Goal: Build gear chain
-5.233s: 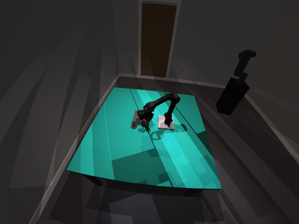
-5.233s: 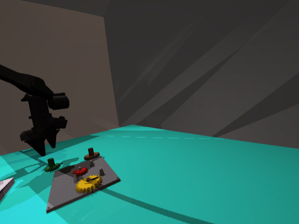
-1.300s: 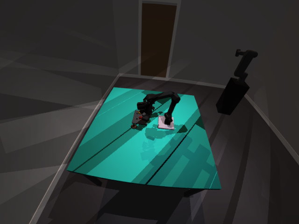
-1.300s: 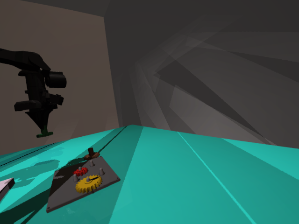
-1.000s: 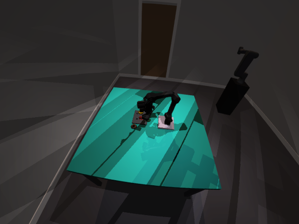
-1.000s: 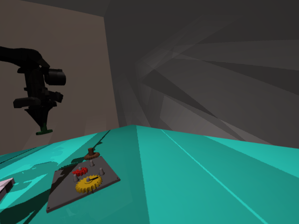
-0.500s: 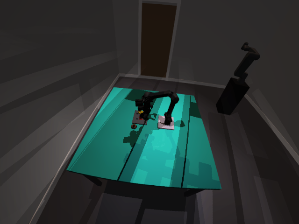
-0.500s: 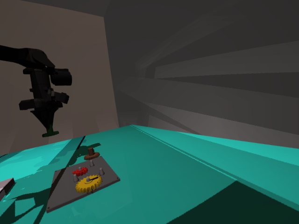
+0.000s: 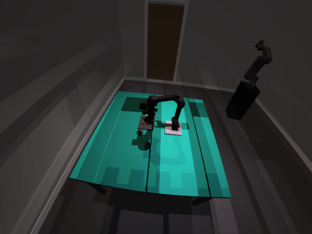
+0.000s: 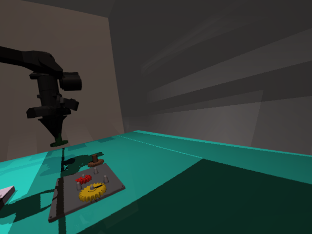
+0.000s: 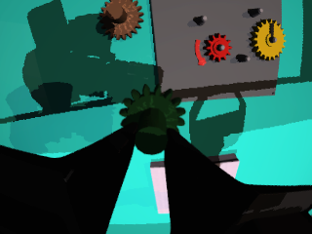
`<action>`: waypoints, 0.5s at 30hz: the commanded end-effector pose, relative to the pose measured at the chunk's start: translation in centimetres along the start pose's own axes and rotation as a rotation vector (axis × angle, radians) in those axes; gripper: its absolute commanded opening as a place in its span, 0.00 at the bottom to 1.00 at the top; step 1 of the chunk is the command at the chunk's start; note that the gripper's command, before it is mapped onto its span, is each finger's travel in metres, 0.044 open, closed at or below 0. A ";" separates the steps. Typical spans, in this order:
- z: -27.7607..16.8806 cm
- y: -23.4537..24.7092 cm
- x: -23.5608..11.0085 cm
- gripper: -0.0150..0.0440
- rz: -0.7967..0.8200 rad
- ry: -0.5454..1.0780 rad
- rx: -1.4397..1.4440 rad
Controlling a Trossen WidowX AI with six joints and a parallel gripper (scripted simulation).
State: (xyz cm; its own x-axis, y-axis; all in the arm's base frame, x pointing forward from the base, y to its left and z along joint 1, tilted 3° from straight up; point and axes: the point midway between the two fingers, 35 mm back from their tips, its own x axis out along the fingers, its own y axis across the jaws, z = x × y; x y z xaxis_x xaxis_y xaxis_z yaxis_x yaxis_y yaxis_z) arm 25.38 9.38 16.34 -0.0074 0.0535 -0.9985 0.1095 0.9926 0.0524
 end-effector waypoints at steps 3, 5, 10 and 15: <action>0.9 -0.9 0.7 0.25 -0.004 0.004 -0.004; 1.2 -1.2 0.9 0.25 -0.004 0.003 -0.005; 2.0 -2.1 1.3 0.25 -0.005 0.003 -0.007; 2.7 -3.0 1.8 0.25 -0.007 0.002 -0.009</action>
State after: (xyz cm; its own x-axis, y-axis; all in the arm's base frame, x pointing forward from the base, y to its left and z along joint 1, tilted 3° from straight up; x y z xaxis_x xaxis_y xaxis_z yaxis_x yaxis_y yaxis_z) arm 27.47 6.75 14.81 -0.0058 0.0525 -0.9986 0.1039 0.9933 0.0516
